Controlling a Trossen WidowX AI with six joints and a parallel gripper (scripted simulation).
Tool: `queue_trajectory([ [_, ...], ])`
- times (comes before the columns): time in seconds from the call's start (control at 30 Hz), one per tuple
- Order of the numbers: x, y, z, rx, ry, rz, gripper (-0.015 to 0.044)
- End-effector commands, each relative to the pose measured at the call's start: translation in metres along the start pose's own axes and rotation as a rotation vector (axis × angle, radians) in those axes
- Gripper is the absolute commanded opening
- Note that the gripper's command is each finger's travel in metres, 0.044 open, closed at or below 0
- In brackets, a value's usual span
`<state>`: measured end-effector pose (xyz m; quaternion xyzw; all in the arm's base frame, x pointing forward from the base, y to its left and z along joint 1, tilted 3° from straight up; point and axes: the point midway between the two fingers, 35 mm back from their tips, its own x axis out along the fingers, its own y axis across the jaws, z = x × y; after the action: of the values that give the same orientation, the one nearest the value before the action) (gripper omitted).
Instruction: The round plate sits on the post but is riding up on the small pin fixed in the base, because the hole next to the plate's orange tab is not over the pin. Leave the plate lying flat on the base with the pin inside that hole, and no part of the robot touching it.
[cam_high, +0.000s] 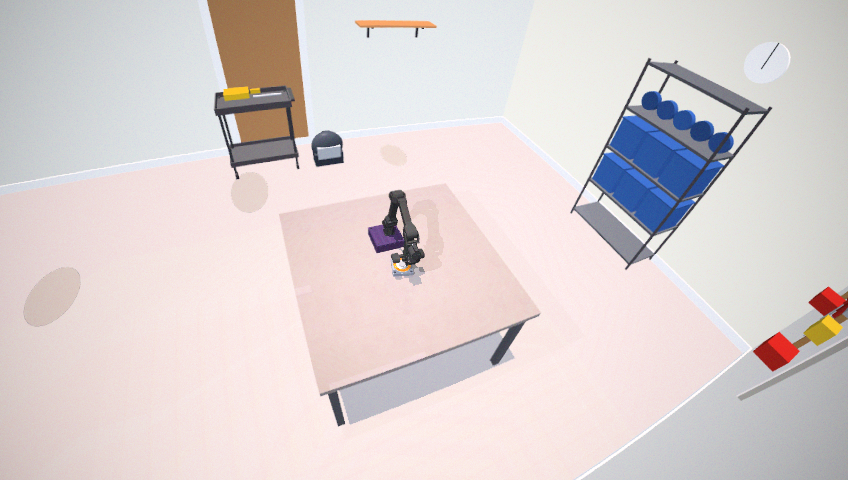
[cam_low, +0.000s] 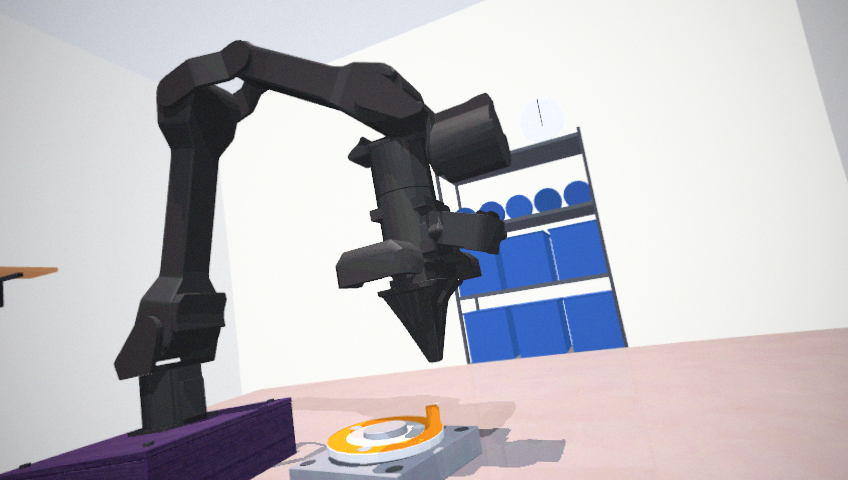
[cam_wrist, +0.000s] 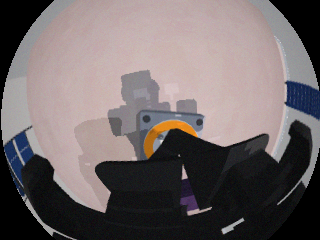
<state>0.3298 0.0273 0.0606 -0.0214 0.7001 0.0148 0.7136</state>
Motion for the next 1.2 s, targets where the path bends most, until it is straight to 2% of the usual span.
queue_trajectory([
  [0.0,0.003,0.008,-0.009,-0.057,0.038,0.021,0.0],
  [0.23,0.007,0.01,-0.009,-0.057,0.038,0.021,0.0],
  [0.5,0.05,0.012,-0.012,-0.057,0.038,0.021,0.0],
  [1.17,0.051,0.031,-0.021,-0.057,0.038,0.023,0.0],
])
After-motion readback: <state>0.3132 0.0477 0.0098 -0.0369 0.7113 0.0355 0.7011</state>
